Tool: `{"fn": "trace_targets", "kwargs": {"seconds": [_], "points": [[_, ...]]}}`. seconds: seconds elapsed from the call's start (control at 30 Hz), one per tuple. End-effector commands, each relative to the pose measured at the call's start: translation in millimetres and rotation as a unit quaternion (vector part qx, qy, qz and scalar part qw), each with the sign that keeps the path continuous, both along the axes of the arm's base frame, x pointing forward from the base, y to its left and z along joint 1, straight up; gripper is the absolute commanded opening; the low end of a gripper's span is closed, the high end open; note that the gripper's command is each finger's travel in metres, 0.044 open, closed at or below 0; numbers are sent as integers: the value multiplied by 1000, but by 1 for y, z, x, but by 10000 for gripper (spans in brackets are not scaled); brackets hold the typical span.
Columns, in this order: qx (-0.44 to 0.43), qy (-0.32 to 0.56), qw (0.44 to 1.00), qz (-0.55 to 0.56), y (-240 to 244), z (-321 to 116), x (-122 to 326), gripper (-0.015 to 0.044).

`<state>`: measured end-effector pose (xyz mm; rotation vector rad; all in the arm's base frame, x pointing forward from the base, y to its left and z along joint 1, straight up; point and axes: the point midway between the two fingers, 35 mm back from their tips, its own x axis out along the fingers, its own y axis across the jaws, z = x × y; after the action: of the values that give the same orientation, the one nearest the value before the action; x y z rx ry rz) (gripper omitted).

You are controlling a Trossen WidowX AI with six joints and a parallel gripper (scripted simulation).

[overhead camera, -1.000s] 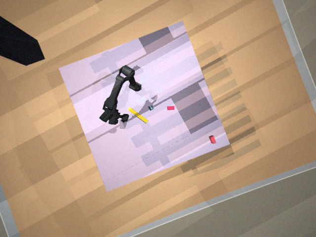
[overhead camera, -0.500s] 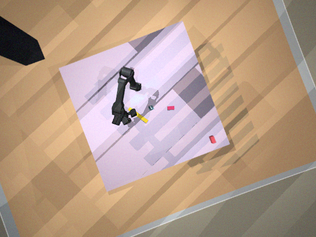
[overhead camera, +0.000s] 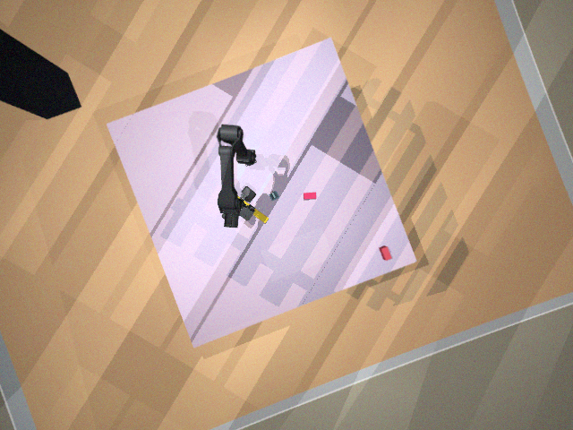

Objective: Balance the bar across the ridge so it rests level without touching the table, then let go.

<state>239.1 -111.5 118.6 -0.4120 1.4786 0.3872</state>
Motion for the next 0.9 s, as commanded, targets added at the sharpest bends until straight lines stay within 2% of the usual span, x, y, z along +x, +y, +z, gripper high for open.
{"fn": "trace_targets", "kwargs": {"seconds": [0.0,0.2,0.47,0.87], "points": [[-5,18,999,32,5,-2,-4,315],[-5,18,999,32,4,-5,-3,315],[-5,18,999,32,4,-46,-3,315],[-5,18,999,32,4,-56,-2,315]]}}
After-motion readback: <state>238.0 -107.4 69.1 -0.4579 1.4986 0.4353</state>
